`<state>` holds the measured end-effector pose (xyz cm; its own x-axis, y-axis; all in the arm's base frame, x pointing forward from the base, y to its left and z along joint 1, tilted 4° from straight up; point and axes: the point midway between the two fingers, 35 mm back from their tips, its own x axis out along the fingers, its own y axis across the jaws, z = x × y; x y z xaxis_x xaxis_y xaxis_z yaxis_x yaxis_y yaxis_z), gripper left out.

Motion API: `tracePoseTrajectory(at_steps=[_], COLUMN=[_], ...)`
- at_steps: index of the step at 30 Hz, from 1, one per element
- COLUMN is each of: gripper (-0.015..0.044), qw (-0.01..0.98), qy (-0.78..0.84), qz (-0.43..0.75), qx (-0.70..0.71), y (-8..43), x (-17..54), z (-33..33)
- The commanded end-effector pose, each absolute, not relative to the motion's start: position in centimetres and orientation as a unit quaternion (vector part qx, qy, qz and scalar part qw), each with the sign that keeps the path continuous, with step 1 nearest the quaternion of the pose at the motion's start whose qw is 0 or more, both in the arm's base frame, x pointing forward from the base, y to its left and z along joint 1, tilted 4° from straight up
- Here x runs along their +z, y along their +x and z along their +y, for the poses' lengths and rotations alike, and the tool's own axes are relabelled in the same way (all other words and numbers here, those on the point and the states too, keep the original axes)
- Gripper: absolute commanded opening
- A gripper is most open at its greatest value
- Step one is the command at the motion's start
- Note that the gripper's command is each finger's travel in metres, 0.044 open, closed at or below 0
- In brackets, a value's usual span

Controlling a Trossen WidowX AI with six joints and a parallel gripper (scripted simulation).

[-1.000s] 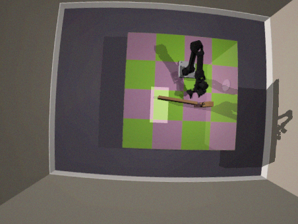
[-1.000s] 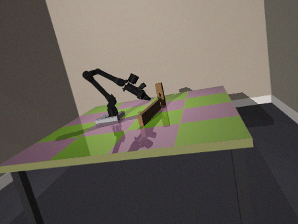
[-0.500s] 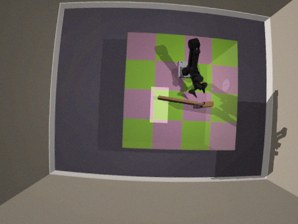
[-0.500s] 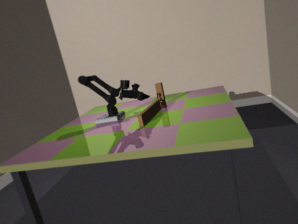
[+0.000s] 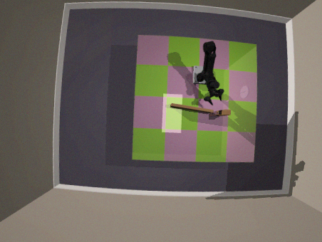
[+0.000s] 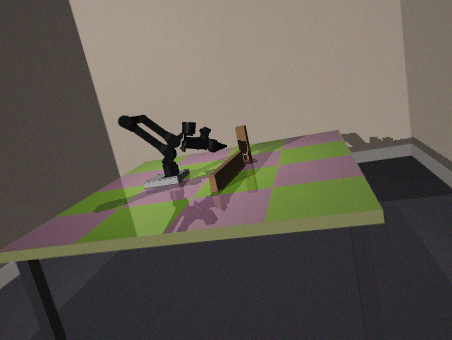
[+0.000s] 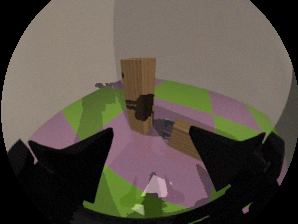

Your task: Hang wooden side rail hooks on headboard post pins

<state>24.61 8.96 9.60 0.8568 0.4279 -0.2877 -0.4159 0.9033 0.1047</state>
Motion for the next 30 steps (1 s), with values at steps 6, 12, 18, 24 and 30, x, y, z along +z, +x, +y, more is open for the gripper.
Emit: tracePoseTrajectory(at_steps=[6, 12, 18, 24, 30], gripper=[0.044, 0.044, 0.044, 0.044, 0.044], qw=[0.958, 0.933, 0.902, 0.873, 0.849], qy=[-0.001, -0.061, -0.096, -0.107, -0.099], qz=[0.168, 0.224, 0.265, 0.287, 0.287], qx=[0.232, 0.275, 0.327, 0.381, 0.432], y=[25.0, 26.7, 28.0, 29.1, 30.1], x=[9.5, 9.5, 9.8, 10.7, 12.2], z=[9.1, 8.8, 8.2, 7.3, 6.0])
